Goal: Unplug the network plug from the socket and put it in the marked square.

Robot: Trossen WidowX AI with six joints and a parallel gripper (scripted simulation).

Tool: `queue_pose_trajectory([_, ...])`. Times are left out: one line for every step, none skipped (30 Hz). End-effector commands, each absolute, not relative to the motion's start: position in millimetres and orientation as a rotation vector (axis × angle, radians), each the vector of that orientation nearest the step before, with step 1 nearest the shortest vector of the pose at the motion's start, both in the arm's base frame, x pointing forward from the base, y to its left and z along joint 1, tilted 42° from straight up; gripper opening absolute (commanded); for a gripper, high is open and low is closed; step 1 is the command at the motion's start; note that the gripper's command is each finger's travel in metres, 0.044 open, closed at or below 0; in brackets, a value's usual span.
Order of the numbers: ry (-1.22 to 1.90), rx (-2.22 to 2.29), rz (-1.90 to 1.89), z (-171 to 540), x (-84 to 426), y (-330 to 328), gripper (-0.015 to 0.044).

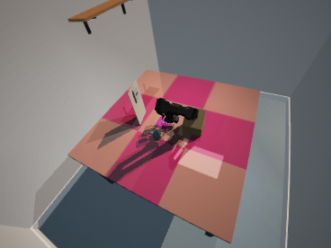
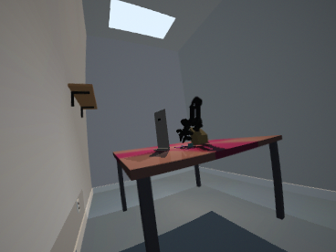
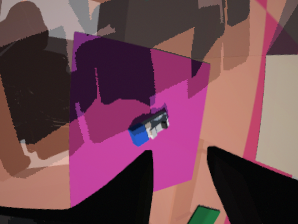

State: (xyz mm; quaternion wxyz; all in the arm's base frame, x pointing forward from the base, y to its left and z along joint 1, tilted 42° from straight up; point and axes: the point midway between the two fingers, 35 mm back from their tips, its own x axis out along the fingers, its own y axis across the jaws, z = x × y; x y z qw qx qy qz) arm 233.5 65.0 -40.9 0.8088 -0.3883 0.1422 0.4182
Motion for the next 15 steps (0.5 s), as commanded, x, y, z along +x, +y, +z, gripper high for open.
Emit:
queue_pose_trajectory([0.298,-0.835,0.897,-39.3,234.7,63.3,0.0156])
queue_pose_trajectory([0.298,-0.836,0.897,-39.2,234.9,62.8,0.0156])
queue_pose_trajectory([0.298,-0.836,0.898,-39.0,235.0,62.3,0.0156])
queue_pose_trajectory([0.299,-0.837,0.898,-38.8,235.2,61.9,0.0156])
queue_pose_trajectory([0.299,-0.837,0.898,-38.7,235.3,61.4,0.0156])
queue_pose_trajectory([0.3,-0.837,0.898,-38.5,235.5,60.9,0.0156])
queue_pose_trajectory([0.3,-0.838,0.899,-38.3,235.6,60.4,0.0156])
queue_pose_trajectory([0.301,-0.838,0.899,-38.1,235.7,59.9,0.0156])
queue_pose_trajectory([0.301,-0.838,0.899,-37.9,235.9,59.5,0.0156])
queue_pose_trajectory([0.301,-0.839,0.899,-37.7,236.0,59.0,0.0156])
queue_pose_trajectory([0.302,-0.839,0.899,-37.5,236.1,58.5,0.0156])
queue_pose_trajectory([0.302,-0.839,0.9,-37.3,236.2,58.0,0.0156])
queue_pose_trajectory([0.303,-0.839,0.9,-37.0,236.4,57.5,0.0156])
queue_pose_trajectory([0.303,-0.84,0.9,-36.8,236.5,57.1,0.0156])
queue_pose_trajectory([0.303,-0.84,0.9,-36.6,236.6,56.6,0.0156])
